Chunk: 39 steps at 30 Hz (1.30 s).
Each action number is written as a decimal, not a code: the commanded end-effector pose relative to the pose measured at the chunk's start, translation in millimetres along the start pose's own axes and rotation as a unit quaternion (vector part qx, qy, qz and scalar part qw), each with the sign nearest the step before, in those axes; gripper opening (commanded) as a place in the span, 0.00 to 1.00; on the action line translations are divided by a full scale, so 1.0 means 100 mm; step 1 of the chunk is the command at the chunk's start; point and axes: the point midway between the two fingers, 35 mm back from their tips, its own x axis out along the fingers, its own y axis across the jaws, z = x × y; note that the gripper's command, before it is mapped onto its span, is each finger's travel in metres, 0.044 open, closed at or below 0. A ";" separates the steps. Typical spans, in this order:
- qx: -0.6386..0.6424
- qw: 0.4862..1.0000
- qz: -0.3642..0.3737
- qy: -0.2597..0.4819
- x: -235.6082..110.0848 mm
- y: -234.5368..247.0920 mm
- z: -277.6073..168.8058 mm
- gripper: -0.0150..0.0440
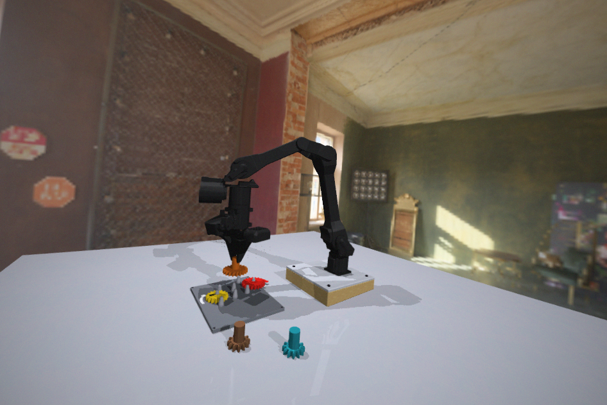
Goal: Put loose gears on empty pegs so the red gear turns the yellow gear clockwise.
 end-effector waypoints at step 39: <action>0.014 1.000 -0.003 0.000 0.40 -0.01 0.01 0.25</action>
